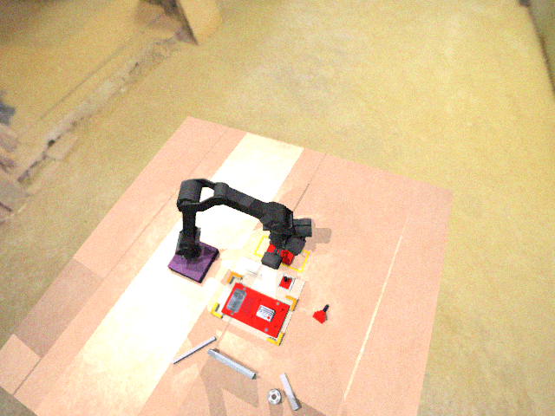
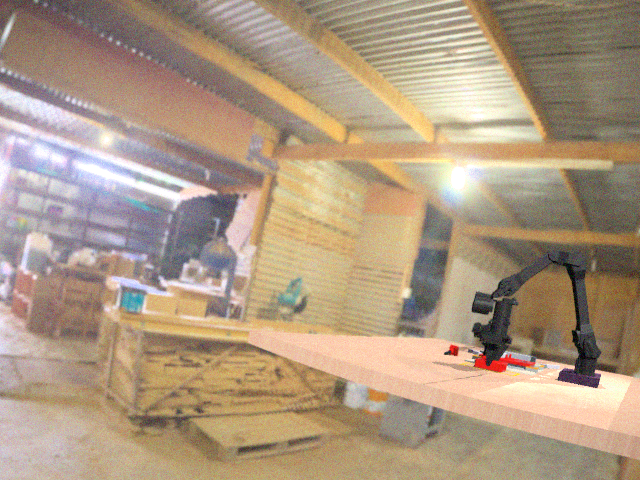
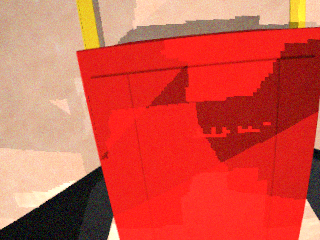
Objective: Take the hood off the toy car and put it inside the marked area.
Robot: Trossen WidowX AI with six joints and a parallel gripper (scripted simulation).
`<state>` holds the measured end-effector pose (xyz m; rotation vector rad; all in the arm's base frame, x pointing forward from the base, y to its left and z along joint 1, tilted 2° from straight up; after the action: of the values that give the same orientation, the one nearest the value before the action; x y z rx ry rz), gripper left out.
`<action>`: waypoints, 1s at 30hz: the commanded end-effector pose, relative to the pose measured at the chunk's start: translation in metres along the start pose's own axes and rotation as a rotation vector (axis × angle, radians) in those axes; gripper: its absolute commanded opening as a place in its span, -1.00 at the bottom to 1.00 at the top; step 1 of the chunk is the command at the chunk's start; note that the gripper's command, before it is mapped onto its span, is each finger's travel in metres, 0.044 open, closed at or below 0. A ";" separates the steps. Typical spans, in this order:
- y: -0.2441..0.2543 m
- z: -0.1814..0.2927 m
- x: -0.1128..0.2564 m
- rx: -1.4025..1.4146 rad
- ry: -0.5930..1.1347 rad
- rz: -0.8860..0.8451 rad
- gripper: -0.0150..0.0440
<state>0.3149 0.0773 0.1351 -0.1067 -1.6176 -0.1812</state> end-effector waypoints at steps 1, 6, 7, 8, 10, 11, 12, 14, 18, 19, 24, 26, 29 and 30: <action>0.000 0.000 -0.003 -0.003 -0.002 0.004 -0.49; 0.000 0.000 0.000 0.000 0.000 0.000 -0.05; 0.000 0.000 0.000 0.000 0.000 0.000 0.04; 0.000 0.000 0.000 0.000 0.000 0.000 0.13; 0.000 0.000 0.000 0.000 0.000 0.000 0.31; 0.000 0.000 0.000 0.000 0.000 0.000 0.40; 0.000 0.000 0.000 0.000 0.000 0.000 0.49; 0.000 0.000 0.000 0.000 0.000 0.000 0.67; 0.000 0.000 0.000 0.000 0.000 0.000 1.00; 0.000 0.000 0.002 0.000 0.000 0.000 1.00; 0.002 -0.002 0.043 0.000 -0.001 0.006 1.00; 0.002 -0.001 0.063 0.000 -0.002 0.008 1.00; 0.002 0.000 0.071 0.000 -0.002 0.009 1.00; 0.002 0.000 0.071 0.000 -0.002 0.009 1.00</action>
<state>0.3141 0.0773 0.1941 -0.1075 -1.6201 -0.1795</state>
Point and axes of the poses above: the point midway between the two fingers, 35 mm back from their tips, its own x axis back along the fingers, its own y axis across the jaws, z = x × y, the point moved 10 cm from there along x, back along the fingers, and after that the axes turned 1 degree about -x, right-handed, at the moved point
